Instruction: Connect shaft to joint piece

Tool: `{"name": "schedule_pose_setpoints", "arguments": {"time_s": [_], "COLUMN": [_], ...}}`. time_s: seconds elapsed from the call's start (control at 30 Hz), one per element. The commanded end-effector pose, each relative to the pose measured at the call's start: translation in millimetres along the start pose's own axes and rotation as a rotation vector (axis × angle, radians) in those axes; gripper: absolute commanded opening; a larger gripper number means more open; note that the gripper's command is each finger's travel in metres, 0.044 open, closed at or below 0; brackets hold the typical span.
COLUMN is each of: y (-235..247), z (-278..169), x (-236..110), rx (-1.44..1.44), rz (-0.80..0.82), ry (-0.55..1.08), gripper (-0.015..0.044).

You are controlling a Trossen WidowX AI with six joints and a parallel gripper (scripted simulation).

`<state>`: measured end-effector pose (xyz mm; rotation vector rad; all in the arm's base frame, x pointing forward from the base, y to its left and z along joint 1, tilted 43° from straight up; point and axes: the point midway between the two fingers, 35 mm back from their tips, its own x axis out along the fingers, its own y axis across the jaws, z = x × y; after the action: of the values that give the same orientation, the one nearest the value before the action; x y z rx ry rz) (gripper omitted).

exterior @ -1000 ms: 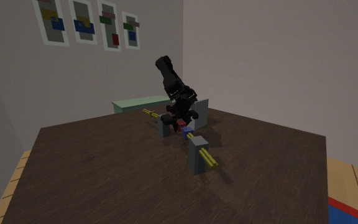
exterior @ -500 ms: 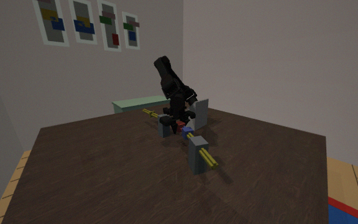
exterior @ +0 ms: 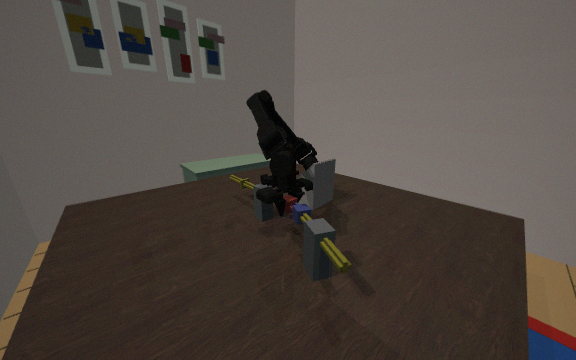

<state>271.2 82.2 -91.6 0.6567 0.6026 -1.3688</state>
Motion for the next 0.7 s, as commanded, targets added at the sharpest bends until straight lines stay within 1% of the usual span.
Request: {"name": "schedule_pose_setpoints", "arguments": {"time_s": [0.0,0.03,0.2,0.23,0.3,0.67], "y": [0.0,0.0,0.0,0.0,0.0,0.0], "z": [0.0,0.0,0.0,0.0,0.0,0.0], "x": [0.0,0.0,0.0,0.0,0.0,0.0], "rx": [0.002,0.002,0.002,0.002,0.002,0.002], "rz": [0.000,0.000,0.000,0.000,0.000,0.000], "ry": [-0.001,-0.001,-0.001,-0.001,-0.001,-0.001], "gripper": [0.0000,0.0000,0.0131,0.0147,0.0147,0.0436]}}
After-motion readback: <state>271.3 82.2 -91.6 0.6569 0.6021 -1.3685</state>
